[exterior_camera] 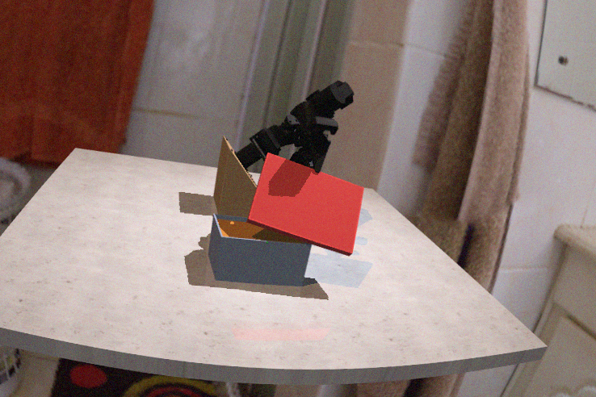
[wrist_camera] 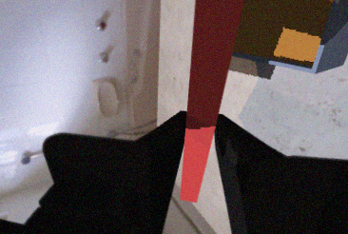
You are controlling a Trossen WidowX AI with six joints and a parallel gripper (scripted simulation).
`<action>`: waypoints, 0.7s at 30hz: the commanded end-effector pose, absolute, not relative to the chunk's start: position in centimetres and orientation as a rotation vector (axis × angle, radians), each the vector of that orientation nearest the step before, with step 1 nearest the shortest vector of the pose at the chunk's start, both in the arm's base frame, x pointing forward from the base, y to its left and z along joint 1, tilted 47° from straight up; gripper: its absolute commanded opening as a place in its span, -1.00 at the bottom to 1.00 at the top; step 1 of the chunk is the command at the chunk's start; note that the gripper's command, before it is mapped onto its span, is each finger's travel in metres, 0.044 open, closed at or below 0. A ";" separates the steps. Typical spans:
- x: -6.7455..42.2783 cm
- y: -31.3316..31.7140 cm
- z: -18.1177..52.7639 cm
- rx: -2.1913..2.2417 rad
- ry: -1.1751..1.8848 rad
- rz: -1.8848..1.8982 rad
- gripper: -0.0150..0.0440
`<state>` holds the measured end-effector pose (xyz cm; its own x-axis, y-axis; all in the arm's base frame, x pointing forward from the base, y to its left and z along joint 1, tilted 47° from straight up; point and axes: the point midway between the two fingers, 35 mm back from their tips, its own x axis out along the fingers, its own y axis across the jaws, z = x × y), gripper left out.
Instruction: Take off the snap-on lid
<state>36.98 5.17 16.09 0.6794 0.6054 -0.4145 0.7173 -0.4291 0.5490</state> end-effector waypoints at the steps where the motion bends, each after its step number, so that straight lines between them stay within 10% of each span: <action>1: 36.9 5.6 17.0 2.169 0.998 -0.197 -0.49; 21: 36.1 8.3 19.9 2.170 0.999 -0.196 -0.49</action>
<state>36.04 8.01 18.93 0.6755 0.6077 -0.4177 0.7216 -0.4283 0.5438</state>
